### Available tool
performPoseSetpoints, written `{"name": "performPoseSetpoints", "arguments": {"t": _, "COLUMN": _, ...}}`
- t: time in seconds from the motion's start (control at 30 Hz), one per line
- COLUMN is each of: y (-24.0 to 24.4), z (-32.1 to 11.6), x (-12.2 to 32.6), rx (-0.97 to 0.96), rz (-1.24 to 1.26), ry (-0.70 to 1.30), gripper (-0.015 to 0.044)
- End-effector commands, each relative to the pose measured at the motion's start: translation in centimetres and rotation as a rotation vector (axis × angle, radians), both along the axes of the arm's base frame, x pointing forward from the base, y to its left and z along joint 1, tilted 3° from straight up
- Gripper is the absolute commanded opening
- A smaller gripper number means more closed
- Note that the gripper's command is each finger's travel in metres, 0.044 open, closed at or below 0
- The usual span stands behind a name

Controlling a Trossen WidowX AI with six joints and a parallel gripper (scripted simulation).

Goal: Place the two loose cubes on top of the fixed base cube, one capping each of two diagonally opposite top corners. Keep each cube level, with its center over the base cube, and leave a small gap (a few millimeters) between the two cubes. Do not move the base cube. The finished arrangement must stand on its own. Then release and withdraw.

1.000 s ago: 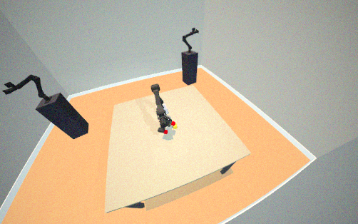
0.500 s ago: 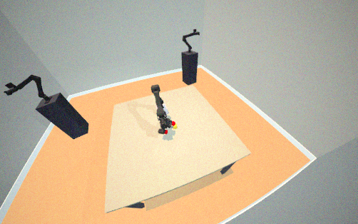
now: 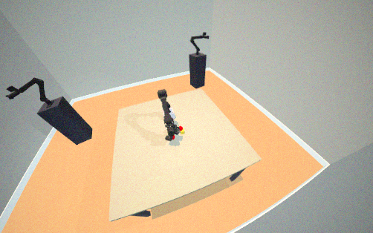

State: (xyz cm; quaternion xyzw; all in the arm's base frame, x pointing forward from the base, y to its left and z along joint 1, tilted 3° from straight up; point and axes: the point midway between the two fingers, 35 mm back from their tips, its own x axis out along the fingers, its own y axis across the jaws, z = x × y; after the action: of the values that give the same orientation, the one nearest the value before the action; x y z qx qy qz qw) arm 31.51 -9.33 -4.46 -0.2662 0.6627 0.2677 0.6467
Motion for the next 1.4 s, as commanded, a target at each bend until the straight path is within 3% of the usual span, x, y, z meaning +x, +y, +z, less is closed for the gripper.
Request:
{"name": "performPoseSetpoints", "arguments": {"t": 0.0, "y": 0.0, "z": -0.6, "x": -0.4, "rx": -0.002, "rz": 0.006, "ry": 0.012, "gripper": 0.0239}}
{"name": "performPoseSetpoints", "arguments": {"t": 0.17, "y": 0.0, "z": -0.6, "x": -0.4, "rx": -0.002, "rz": 0.006, "ry": 0.012, "gripper": 0.0107}}
{"name": "performPoseSetpoints", "arguments": {"t": 1.37, "y": -0.1, "z": 8.2, "x": 0.4, "rx": -0.004, "rz": -0.001, "ry": 0.008, "gripper": 0.0105}}
